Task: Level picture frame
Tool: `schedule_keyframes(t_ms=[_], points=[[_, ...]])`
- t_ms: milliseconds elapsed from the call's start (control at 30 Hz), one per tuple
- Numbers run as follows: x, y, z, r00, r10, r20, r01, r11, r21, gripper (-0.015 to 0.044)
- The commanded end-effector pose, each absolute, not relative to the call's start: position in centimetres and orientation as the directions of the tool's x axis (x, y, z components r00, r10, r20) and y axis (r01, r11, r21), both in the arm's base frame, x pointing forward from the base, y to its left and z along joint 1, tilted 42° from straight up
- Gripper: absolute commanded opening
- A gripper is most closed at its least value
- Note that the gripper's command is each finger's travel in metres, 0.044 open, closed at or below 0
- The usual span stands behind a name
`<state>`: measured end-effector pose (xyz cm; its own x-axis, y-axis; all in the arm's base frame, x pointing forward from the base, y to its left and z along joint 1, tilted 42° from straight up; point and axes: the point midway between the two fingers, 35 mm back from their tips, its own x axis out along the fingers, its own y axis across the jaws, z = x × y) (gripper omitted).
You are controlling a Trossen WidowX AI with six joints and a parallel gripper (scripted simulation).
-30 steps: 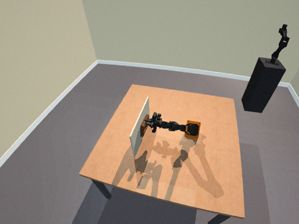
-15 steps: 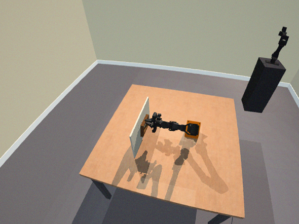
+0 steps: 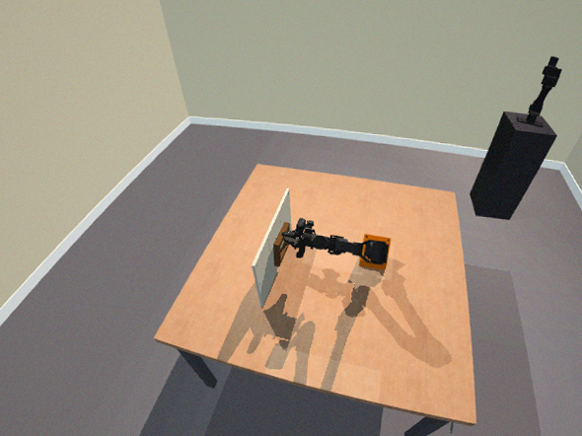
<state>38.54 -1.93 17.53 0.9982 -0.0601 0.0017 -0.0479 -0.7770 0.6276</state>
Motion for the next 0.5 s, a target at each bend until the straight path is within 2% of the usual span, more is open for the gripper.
schedule_keyframes(t_ms=[0, 467], points=[[38.54, -2.37, 17.86, 0.997, -0.072, 0.009, -0.062, -0.779, 0.624, 0.0], [38.51, -2.73, 18.15, 0.997, -0.072, 0.009, -0.062, -0.779, 0.624, 0.0]])
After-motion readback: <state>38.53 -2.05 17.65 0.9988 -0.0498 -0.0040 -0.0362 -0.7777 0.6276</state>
